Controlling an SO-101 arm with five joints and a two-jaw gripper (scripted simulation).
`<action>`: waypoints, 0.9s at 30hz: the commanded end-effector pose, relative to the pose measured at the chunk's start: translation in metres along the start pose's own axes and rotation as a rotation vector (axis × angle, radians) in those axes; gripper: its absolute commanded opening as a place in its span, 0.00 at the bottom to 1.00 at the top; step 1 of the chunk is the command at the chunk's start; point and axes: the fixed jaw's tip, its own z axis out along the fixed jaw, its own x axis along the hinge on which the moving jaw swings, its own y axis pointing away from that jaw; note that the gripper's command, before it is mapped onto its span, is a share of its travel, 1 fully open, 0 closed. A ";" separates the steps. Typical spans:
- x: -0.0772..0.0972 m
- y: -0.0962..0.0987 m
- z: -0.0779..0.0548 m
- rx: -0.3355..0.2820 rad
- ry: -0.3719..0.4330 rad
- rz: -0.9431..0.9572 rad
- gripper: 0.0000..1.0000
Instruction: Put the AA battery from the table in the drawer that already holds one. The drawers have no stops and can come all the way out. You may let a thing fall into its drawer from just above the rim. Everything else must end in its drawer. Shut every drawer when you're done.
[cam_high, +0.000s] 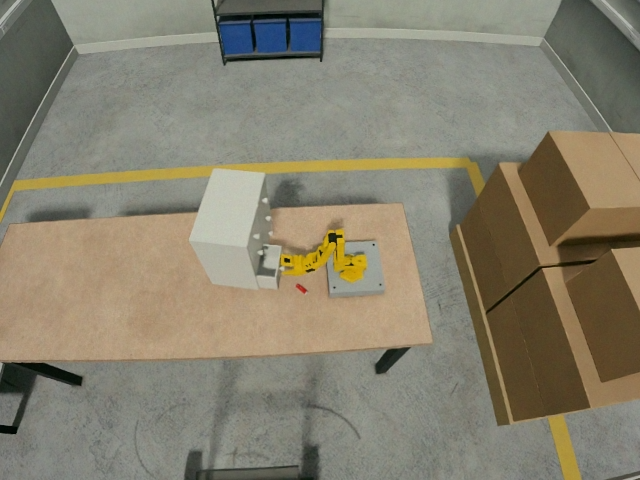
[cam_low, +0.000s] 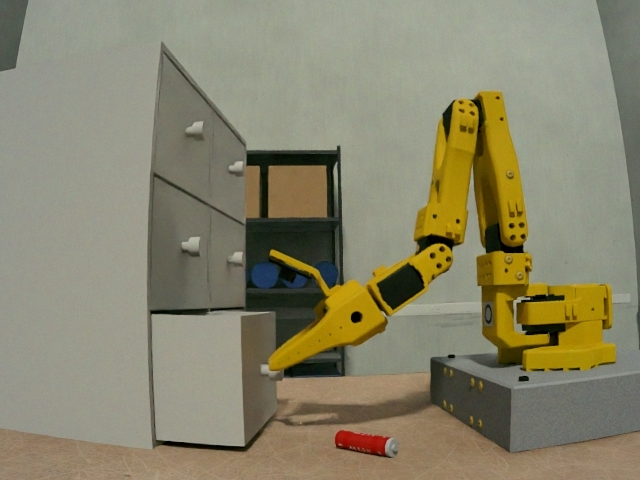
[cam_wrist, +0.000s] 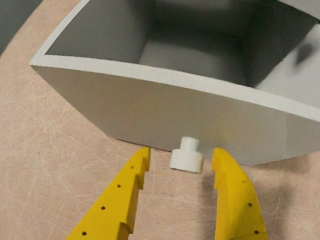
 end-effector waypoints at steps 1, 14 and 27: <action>-0.005 0.001 0.000 -0.005 0.016 -0.009 0.21; -0.013 0.000 -0.006 -0.005 0.112 -0.011 0.21; -0.018 0.000 -0.018 -0.006 0.194 -0.012 0.21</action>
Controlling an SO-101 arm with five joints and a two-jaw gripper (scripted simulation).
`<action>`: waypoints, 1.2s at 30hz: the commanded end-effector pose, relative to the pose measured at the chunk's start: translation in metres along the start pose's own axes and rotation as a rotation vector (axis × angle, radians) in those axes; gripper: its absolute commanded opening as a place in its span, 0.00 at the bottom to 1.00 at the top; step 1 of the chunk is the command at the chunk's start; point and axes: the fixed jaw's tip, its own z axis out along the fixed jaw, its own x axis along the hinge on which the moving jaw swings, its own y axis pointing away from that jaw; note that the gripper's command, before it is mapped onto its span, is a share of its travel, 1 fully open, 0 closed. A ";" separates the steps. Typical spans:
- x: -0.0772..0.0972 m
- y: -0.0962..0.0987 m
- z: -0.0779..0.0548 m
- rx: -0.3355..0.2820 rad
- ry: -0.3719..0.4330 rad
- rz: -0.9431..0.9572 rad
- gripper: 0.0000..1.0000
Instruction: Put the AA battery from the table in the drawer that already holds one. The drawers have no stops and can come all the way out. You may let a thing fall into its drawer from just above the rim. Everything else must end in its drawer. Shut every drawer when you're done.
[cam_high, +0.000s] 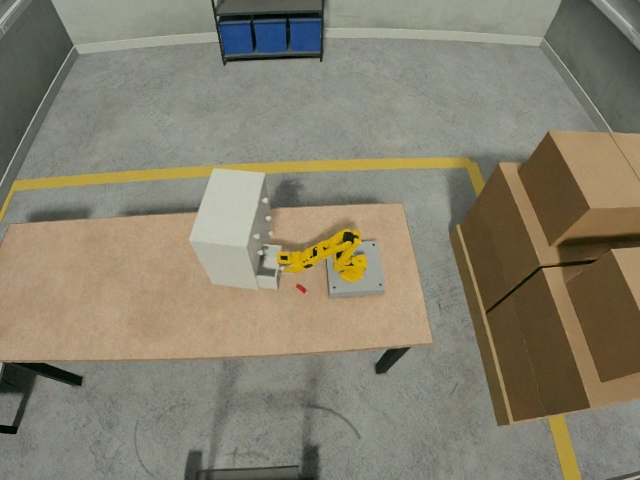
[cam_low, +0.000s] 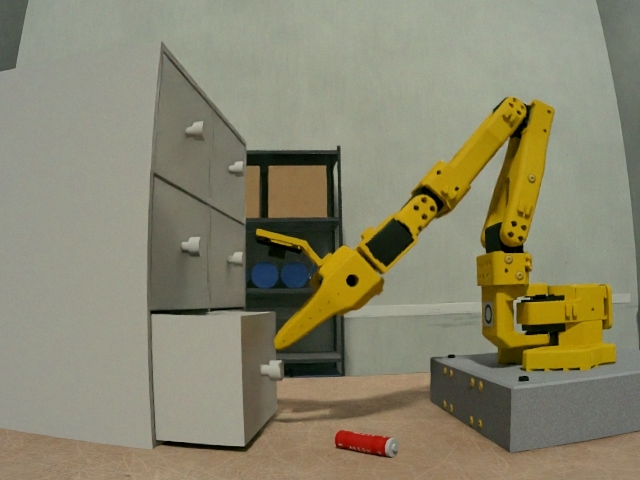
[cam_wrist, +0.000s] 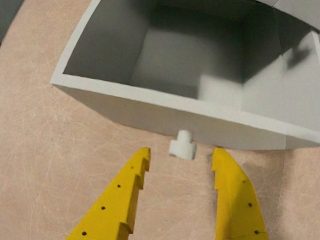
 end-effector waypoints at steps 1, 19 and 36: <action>-0.005 0.000 -0.007 -0.001 0.023 -0.007 0.21; -0.003 -0.001 -0.037 -0.003 0.142 -0.009 0.21; 0.008 -0.001 -0.073 -0.006 0.253 -0.010 0.21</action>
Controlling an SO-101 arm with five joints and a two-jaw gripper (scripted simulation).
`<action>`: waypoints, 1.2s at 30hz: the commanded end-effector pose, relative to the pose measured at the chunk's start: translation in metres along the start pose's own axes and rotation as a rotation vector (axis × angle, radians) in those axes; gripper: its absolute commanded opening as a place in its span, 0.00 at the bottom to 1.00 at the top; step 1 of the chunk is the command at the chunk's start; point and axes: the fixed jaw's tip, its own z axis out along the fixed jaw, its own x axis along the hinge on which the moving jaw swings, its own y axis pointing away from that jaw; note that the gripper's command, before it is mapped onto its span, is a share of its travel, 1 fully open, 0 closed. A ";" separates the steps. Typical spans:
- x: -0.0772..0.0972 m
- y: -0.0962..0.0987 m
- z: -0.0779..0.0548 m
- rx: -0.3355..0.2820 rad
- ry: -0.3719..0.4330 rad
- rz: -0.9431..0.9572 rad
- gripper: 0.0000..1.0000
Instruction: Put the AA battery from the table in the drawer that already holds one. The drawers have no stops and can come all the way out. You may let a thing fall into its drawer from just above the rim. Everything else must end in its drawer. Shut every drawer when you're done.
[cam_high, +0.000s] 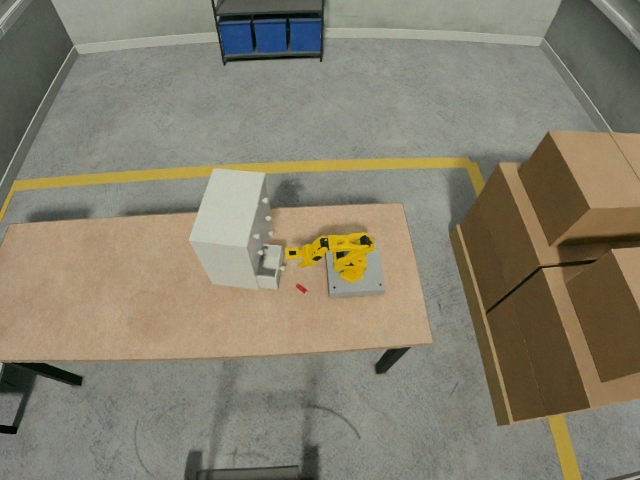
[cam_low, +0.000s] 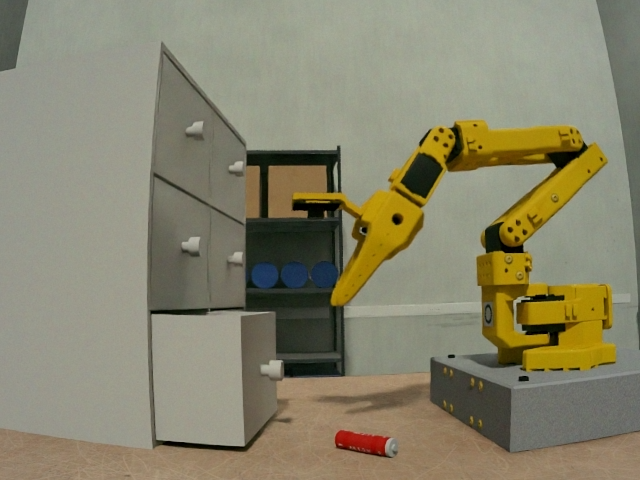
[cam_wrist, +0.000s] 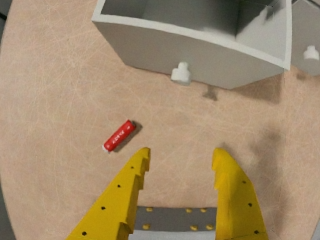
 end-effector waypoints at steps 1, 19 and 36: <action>0.004 -0.001 -0.013 0.002 0.014 -0.003 0.21; 0.016 0.000 -0.027 0.000 0.062 -0.003 0.21; 0.016 0.000 -0.027 0.000 0.062 -0.003 0.21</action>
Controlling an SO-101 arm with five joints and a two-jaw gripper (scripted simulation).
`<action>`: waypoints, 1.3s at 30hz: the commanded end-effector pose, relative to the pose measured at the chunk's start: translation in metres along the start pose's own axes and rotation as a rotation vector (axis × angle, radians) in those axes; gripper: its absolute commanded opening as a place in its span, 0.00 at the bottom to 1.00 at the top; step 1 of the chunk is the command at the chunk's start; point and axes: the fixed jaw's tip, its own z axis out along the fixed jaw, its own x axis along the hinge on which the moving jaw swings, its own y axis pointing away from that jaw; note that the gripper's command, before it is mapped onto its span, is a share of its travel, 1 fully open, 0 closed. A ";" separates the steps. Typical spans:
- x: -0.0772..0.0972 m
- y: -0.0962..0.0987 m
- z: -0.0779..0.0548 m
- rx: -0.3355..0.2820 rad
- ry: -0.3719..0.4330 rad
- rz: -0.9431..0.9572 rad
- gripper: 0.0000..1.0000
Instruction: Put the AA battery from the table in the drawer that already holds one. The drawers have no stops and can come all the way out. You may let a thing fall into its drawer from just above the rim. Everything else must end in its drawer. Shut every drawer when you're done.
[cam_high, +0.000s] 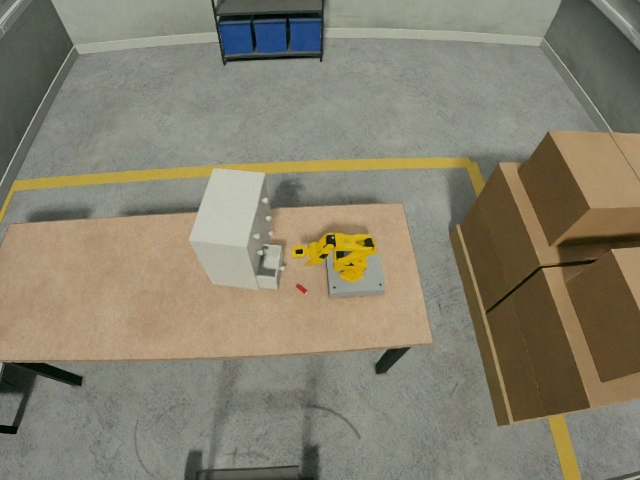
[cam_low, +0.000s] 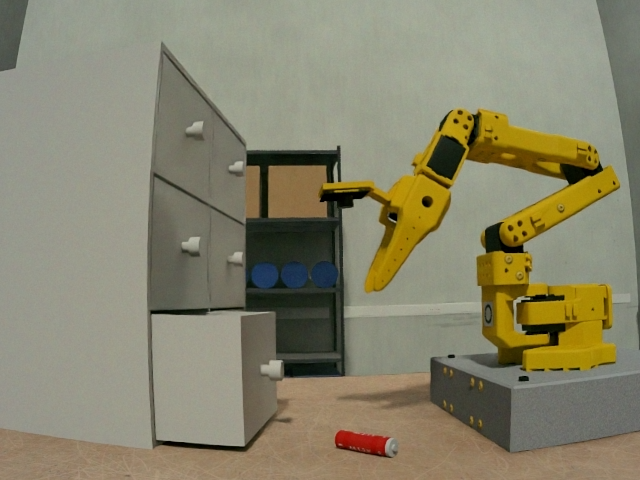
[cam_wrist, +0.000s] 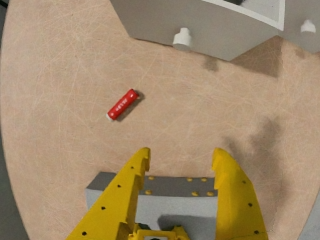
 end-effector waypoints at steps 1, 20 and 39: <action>-0.002 -0.001 -0.003 0.003 -0.015 0.000 0.21; -0.071 -0.017 -0.027 0.051 -0.276 0.068 0.21; -0.071 -0.017 -0.027 0.051 -0.276 0.068 0.21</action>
